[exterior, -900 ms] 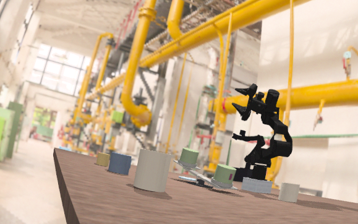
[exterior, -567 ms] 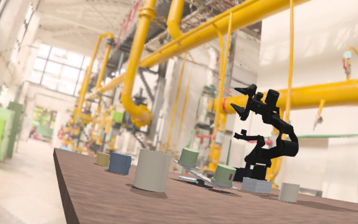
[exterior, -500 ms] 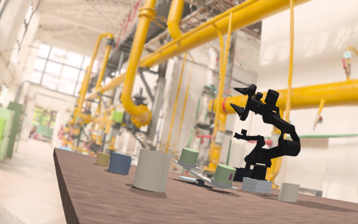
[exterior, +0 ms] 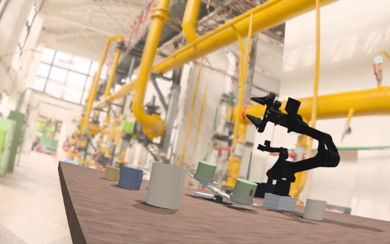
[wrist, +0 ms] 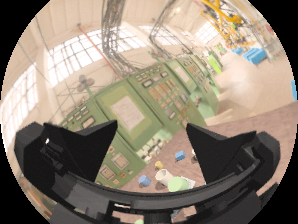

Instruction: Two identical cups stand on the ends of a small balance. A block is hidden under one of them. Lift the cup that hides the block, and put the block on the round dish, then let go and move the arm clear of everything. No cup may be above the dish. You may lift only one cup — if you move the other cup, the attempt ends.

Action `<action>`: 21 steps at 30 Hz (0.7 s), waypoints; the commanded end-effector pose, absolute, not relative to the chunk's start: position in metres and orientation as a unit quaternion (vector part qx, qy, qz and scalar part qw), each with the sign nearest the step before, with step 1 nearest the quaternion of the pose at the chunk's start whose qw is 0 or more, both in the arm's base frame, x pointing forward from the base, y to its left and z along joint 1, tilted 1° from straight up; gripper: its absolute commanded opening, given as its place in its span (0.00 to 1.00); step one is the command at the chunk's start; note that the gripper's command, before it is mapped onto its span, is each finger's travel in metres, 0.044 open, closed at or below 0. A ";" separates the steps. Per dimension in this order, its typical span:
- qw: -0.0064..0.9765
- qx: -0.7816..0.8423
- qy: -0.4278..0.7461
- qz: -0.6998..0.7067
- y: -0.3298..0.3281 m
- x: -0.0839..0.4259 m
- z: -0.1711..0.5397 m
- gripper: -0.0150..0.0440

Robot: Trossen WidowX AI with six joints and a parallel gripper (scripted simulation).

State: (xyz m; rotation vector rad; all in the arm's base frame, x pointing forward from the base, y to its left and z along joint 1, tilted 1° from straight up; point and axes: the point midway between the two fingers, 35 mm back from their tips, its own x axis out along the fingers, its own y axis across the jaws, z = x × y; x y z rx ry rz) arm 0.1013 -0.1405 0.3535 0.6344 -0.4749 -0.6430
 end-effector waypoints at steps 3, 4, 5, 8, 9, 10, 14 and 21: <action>0.880 0.308 -0.199 -0.302 -0.144 0.110 0.347 1.00; 0.881 0.309 -0.193 -0.301 -0.144 0.112 0.346 1.00; 0.883 0.309 -0.187 -0.300 -0.144 0.114 0.344 1.00; 0.888 0.310 -0.168 -0.296 -0.144 0.119 0.339 1.00; 0.890 0.310 -0.161 -0.294 -0.144 0.121 0.338 1.00; 0.892 0.309 -0.154 -0.293 -0.144 0.123 0.336 1.00; 0.899 0.307 -0.125 -0.286 -0.142 0.131 0.328 1.00; 0.913 0.297 -0.070 -0.272 -0.136 0.145 0.314 1.00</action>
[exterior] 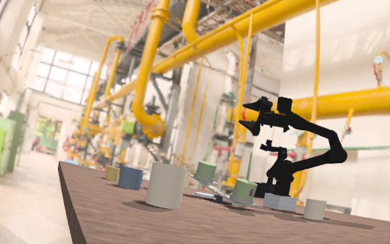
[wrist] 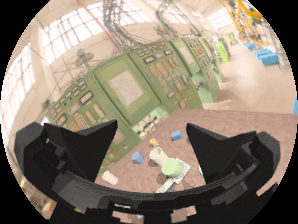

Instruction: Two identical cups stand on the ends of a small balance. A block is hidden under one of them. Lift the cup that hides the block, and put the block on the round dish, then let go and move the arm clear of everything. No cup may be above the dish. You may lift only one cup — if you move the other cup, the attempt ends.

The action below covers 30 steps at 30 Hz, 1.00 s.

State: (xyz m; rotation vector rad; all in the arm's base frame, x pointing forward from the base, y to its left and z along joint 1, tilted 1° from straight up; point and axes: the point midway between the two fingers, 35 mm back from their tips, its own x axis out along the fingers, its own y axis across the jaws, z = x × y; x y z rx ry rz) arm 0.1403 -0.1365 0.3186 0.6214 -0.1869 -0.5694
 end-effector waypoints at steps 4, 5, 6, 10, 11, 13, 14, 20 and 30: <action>0.920 0.288 -0.034 -0.262 -0.131 0.153 0.306 1.00; 0.922 0.286 -0.025 -0.259 -0.129 0.155 0.303 1.00; 0.924 0.283 -0.015 -0.256 -0.128 0.157 0.301 1.00; 0.932 0.270 0.024 -0.243 -0.121 0.164 0.291 1.00; 0.933 0.266 0.034 -0.239 -0.119 0.166 0.289 1.00; 0.937 0.258 0.054 -0.231 -0.115 0.169 0.284 1.00; 0.938 0.253 0.065 -0.227 -0.113 0.170 0.281 1.00; 0.946 0.222 0.127 -0.199 -0.100 0.178 0.266 1.00; 0.951 0.151 0.233 -0.139 -0.073 0.184 0.241 1.00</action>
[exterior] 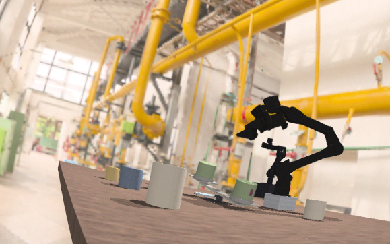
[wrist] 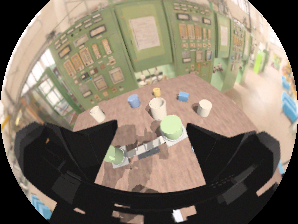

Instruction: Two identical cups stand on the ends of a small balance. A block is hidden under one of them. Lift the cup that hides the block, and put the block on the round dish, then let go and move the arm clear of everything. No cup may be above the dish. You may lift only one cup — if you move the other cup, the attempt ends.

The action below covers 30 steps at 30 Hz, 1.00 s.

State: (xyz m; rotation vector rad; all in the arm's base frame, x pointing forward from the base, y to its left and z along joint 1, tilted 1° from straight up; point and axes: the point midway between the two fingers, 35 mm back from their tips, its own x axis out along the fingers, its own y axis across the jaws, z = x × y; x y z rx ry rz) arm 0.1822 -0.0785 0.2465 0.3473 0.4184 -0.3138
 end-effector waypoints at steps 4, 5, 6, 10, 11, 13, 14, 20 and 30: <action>0.948 0.117 0.274 -0.110 -0.062 0.184 0.232 1.00; 0.947 0.107 0.284 -0.102 -0.059 0.184 0.229 1.00; 0.946 0.098 0.294 -0.094 -0.056 0.183 0.227 1.00; 0.939 0.058 0.333 -0.061 -0.045 0.181 0.218 1.00; 0.937 0.048 0.342 -0.052 -0.042 0.180 0.216 1.00; 0.932 0.026 0.360 -0.035 -0.037 0.178 0.212 1.00; 0.929 0.017 0.368 -0.027 -0.035 0.177 0.210 1.00; 0.927 0.011 0.374 -0.021 -0.033 0.177 0.209 1.00; 0.902 0.117 0.413 -0.043 -0.025 0.200 0.207 1.00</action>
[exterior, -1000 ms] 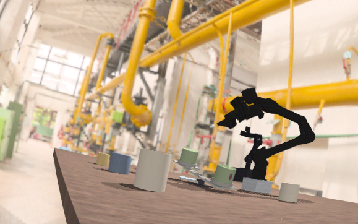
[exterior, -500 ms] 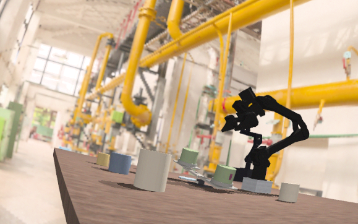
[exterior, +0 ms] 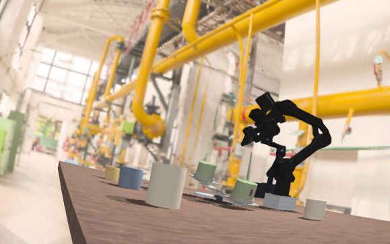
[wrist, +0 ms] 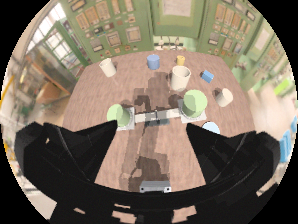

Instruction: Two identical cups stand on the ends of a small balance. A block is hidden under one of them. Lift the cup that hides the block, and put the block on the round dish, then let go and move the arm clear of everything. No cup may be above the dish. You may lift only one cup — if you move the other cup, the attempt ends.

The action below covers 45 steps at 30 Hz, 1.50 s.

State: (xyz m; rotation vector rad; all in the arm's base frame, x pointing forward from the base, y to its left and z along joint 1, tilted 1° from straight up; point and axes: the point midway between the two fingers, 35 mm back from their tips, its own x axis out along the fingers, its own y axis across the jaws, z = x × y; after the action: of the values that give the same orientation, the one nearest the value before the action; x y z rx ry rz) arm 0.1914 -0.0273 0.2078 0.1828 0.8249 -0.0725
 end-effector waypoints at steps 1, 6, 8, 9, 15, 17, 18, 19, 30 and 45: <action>0.898 0.130 0.418 -0.046 -0.024 0.203 0.207 1.00; 0.872 0.195 0.444 -0.070 -0.017 0.217 0.203 1.00; 0.859 0.221 0.454 -0.081 -0.013 0.222 0.202 1.00; 0.853 0.233 0.459 -0.087 -0.012 0.225 0.201 1.00; 0.806 0.307 0.488 -0.132 -0.001 0.240 0.194 1.00; 0.789 0.329 0.497 -0.148 0.004 0.245 0.191 1.00; 0.780 0.340 0.501 -0.157 0.006 0.248 0.190 1.00; 0.772 0.350 0.504 -0.166 0.008 0.250 0.188 1.00; 0.665 0.446 0.529 -0.281 0.037 0.276 0.166 1.00; 0.515 0.518 0.497 -0.468 0.090 0.303 0.120 1.00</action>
State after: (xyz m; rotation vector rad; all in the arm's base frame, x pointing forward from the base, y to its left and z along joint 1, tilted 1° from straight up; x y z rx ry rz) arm 0.2993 0.0802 0.1300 1.2217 1.2058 -1.0395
